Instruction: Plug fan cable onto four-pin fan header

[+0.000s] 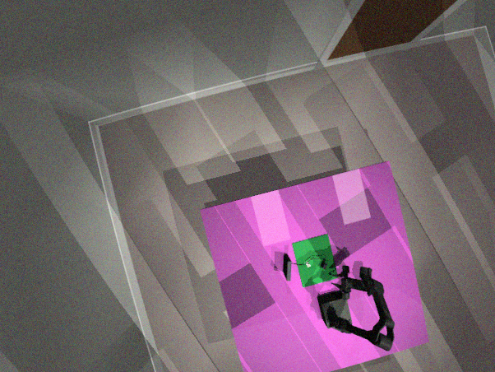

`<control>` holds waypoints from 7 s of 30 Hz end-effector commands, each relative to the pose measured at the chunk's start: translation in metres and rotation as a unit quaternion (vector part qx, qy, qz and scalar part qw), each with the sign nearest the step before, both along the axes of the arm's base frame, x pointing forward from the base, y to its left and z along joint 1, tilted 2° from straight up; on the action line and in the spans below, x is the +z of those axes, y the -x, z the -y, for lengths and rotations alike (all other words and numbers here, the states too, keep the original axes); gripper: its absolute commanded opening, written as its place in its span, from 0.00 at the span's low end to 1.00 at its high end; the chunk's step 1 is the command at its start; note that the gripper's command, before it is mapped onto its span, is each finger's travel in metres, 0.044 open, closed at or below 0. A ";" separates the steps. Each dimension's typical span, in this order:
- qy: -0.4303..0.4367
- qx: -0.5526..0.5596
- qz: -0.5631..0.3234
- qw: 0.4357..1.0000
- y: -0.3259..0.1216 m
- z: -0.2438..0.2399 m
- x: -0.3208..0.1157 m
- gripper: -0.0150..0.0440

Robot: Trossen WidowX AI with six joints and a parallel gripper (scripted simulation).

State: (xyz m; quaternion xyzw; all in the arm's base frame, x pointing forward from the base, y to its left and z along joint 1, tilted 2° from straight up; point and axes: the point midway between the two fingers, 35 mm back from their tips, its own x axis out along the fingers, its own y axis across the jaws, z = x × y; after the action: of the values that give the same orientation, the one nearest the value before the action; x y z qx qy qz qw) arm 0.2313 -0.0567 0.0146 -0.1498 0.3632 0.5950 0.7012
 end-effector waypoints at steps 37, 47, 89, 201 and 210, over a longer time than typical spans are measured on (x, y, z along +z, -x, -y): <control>0.373 -0.090 -0.048 0.922 -0.032 0.009 0.024 0.74; 0.340 -0.409 -0.178 0.828 -0.054 -0.017 0.064 1.00; 0.223 -0.728 -0.297 0.576 -0.071 -0.054 0.012 1.00; 0.354 -0.377 -0.149 0.843 -0.087 -0.147 0.015 0.25; 0.354 -0.377 -0.149 0.843 -0.084 -0.145 0.015 0.25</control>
State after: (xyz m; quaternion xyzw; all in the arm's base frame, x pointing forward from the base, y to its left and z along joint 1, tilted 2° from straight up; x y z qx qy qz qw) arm 0.3171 0.0903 0.0298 -0.1459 0.6770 0.1321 0.7092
